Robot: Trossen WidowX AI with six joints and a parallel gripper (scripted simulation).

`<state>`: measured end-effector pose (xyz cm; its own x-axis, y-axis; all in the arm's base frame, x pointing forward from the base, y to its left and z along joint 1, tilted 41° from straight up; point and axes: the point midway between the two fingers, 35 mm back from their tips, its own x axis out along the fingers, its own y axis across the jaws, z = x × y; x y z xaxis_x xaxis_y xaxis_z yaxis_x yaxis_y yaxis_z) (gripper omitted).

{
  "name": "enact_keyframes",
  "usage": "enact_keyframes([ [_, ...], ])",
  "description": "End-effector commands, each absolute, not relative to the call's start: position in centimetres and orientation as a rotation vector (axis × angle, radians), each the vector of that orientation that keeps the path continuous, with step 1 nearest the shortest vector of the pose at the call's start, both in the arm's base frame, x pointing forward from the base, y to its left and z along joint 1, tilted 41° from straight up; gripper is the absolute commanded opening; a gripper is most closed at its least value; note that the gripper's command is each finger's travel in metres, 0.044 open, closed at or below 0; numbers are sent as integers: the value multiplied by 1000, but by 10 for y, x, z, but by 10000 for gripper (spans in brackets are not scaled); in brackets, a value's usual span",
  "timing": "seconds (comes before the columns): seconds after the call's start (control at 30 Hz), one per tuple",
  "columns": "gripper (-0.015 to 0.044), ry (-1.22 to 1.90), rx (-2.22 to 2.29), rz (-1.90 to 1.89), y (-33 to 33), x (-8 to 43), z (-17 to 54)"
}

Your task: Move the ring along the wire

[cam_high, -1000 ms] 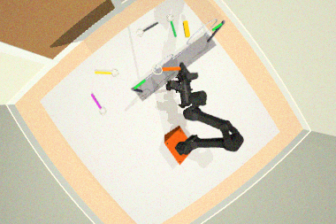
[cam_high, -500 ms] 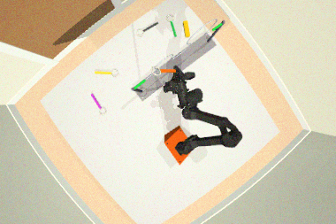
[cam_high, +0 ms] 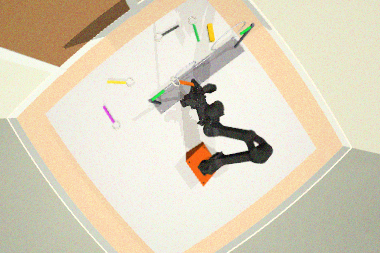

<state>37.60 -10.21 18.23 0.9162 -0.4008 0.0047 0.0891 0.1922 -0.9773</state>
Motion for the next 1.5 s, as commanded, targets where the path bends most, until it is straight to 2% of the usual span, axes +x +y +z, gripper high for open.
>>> enact_keyframes([
  [0.0, -150, 299, -1276, -333, -99, 374, 169],
  [1.47, -150, 380, -759, -236, -42, 370, 90],
])
